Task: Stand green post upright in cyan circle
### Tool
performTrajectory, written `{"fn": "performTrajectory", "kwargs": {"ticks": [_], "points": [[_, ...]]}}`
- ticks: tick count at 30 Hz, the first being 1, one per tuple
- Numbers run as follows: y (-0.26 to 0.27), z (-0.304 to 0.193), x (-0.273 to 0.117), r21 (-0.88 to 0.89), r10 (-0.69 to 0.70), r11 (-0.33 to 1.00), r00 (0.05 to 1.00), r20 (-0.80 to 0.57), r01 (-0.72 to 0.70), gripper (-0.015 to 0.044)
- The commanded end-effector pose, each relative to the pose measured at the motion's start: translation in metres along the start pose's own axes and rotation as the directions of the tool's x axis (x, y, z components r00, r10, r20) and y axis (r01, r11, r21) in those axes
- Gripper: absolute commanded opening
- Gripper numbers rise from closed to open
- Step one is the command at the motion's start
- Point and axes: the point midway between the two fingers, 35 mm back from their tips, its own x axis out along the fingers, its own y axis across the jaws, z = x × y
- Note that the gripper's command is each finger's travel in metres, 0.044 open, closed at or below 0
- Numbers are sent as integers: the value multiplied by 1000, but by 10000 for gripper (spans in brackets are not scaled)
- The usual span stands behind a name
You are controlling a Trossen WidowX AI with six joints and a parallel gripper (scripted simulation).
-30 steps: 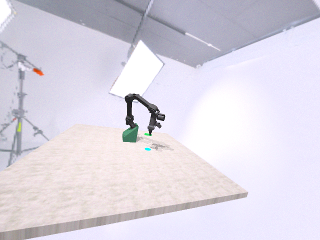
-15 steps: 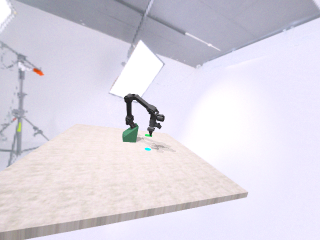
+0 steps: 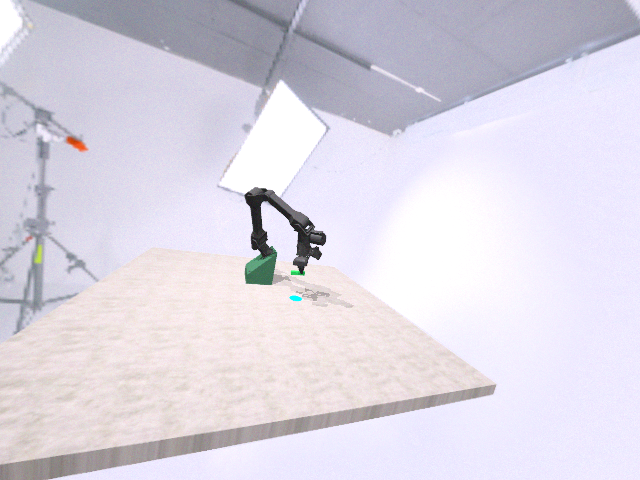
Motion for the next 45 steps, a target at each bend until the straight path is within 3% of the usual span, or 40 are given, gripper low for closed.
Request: {"fn": "performTrajectory", "kwargs": {"ticks": [1, 45], "points": [[2, 0, 3, -4, 28, 1000, 999, 29, -27, 23], [6, 2, 23, -32, 192, 981, 934, 300, -192, 23]]}}
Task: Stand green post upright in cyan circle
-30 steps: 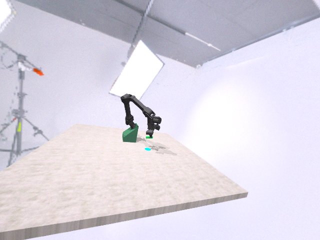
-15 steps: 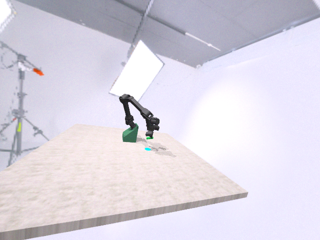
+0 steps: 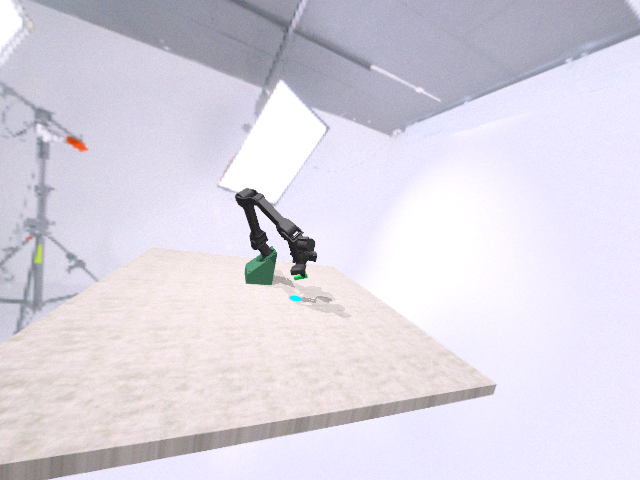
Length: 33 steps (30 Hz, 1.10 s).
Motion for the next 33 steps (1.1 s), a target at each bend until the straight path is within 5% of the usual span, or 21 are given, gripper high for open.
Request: {"fn": "performTrajectory", "kwargs": {"ticks": [1, 33], "points": [[1, 0, 1, -7, 17, 1000, 999, 37, -16, 23], [0, 0, 5, -39, 74, 997, 962, 261, -66, 23]]}}
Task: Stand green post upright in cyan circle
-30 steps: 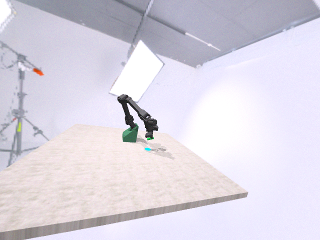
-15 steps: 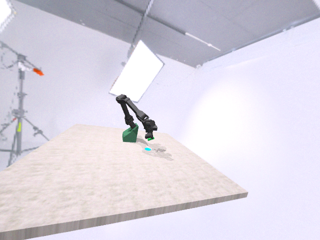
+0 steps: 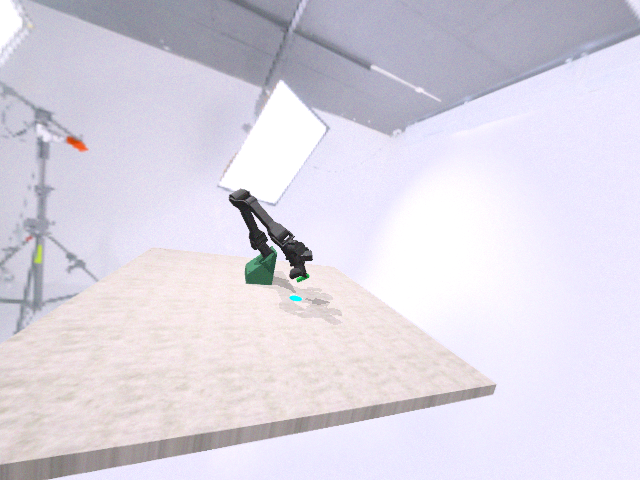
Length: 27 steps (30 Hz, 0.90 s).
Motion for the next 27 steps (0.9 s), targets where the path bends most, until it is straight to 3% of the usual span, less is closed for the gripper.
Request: {"fn": "performTrajectory", "kwargs": {"ticks": [1, 27], "points": [[1, 0, 0, -11, 8, 1000, 999, 39, -7, 23], [-1, 0, -4, -49, 14, 999, 974, 228, -3, 23]]}}
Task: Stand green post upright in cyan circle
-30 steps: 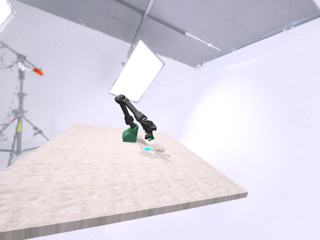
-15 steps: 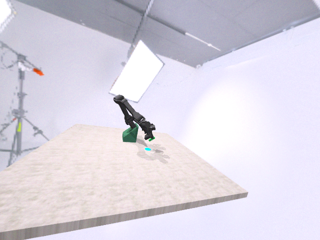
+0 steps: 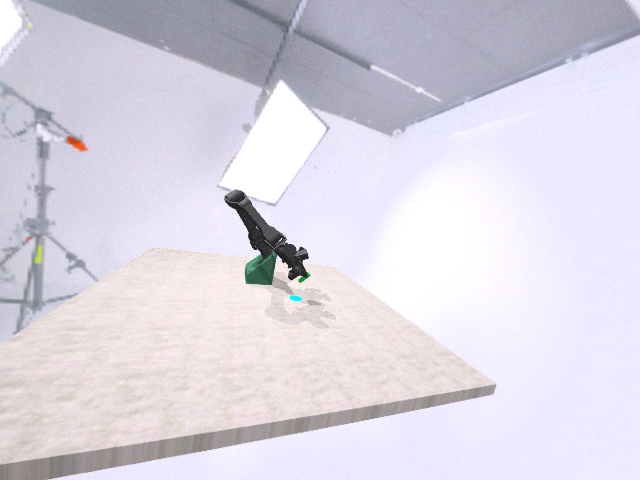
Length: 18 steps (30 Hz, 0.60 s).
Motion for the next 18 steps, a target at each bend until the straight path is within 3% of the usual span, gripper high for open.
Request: {"fn": "performTrajectory", "kwargs": {"ticks": [1, 18], "points": [[1, 1, -1, -14, 0, 1000, 999, 40, 0, 23], [0, 1, -7, -48, -15, 999, 987, 162, 23, 23]]}}
